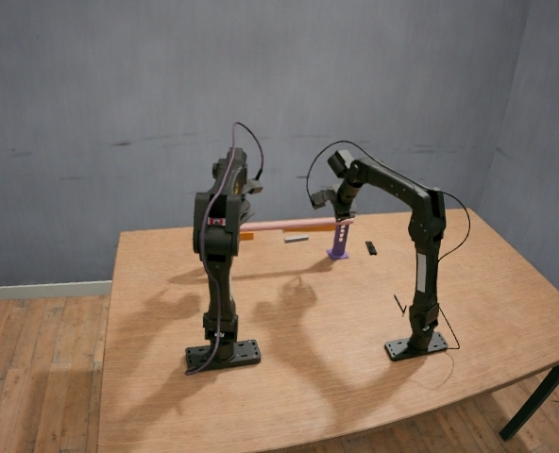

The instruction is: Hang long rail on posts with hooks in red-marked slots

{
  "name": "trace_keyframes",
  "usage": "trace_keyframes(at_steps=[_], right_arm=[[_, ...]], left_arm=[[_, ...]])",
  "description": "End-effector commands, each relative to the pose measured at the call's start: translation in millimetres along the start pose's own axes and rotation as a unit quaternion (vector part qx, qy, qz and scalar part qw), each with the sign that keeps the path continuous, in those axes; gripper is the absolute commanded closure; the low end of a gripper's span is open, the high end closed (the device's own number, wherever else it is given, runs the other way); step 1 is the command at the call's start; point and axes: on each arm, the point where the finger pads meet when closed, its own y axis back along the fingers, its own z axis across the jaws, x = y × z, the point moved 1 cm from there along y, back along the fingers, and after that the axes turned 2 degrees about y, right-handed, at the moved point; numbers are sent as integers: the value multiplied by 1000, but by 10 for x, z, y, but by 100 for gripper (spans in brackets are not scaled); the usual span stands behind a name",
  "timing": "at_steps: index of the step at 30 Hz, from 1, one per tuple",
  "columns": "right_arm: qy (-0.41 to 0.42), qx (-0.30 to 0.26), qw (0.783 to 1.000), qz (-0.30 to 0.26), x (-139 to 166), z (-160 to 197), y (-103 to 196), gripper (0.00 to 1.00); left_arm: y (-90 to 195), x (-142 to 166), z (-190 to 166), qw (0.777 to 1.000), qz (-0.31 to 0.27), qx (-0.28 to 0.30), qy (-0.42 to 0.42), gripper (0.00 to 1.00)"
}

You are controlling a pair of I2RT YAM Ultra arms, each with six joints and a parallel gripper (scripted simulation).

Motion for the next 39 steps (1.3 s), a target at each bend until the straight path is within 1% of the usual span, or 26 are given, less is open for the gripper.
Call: trace_keyframes(at_steps=[1, 4, 8, 10, 12, 14, 17, 21, 25, 34, 35, 39], right_arm=[[-7, 19, 1000, -7, -10, -106, 117, 26], [-7, 19, 1000, -7, -10, -106, 117, 26], [-7, 19, 1000, -7, -10, -106, 117, 26], [-7, 19, 1000, -7, -10, -106, 117, 26], [-7, 19, 1000, -7, -10, -106, 117, 26], [-7, 19, 1000, -7, -10, -106, 117, 26], [-7, 19, 1000, -7, -10, -106, 117, 26], [-7, 19, 1000, -7, -10, -106, 117, 26], [-7, 19, 1000, -7, -10, -106, 117, 26], [-7, 19, 1000, -7, -10, -106, 117, 26], [-7, 19, 1000, -7, -10, -106, 117, 26], [-7, 19, 1000, -7, -10, -106, 117, 26]], left_arm=[[144, 1, 73, 992, -16, 3, 123, 0], [159, 37, 121, 982, -18, 4, 188, 0], [178, 84, 181, 962, -21, 6, 273, 0], [178, 84, 181, 962, -21, 6, 273, 0], [186, 102, 205, 949, -22, 8, 315, 0], [200, 137, 250, 929, -24, 8, 369, 0], [216, 181, 306, 905, -25, 8, 425, 0], [228, 219, 353, 890, -26, 6, 456, 0], [231, 228, 364, 895, -25, 0, 446, 0], [231, 227, 363, 895, -25, 1, 446, 0], [171, 231, 349, 895, -22, 2, 445, 0], [171, 231, 349, 895, -22, 2, 445, 0]])
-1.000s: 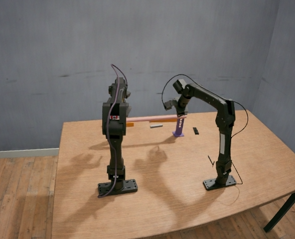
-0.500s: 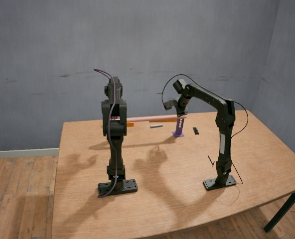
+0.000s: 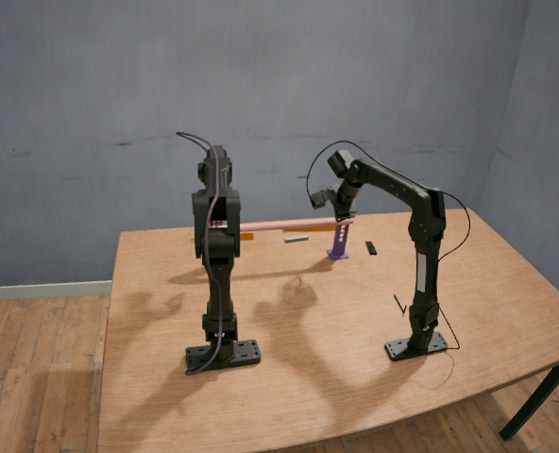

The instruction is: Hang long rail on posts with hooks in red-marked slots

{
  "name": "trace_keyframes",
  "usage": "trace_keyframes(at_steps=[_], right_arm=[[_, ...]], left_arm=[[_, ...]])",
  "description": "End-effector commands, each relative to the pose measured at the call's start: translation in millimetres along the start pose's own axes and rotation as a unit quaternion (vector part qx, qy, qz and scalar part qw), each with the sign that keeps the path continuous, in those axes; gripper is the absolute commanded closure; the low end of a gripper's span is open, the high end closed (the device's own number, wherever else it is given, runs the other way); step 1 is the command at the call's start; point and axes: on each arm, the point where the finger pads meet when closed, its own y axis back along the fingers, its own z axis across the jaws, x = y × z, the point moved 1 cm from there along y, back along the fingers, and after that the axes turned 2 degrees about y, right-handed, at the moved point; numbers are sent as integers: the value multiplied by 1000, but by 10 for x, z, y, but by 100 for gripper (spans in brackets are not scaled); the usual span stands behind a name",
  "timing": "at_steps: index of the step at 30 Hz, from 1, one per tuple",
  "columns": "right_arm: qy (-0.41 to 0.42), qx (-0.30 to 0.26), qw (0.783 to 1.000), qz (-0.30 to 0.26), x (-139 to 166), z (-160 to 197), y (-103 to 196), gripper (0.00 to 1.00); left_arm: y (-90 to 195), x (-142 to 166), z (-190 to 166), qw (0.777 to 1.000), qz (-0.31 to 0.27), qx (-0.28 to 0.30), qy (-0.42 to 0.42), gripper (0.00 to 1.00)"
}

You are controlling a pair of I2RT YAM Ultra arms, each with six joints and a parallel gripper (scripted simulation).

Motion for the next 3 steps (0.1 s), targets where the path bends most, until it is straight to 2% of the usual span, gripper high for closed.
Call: trace_keyframes(at_steps=[1, 3], right_arm=[[-7, 19, 1000, -7, -10, -106, 116, 26], [-7, 19, 1000, -7, -10, -106, 116, 26]], left_arm=[[85, -63, -18, 1000, -13, 6, 5, 0], [85, -63, -18, 1000, -13, 6, 5, 0]])
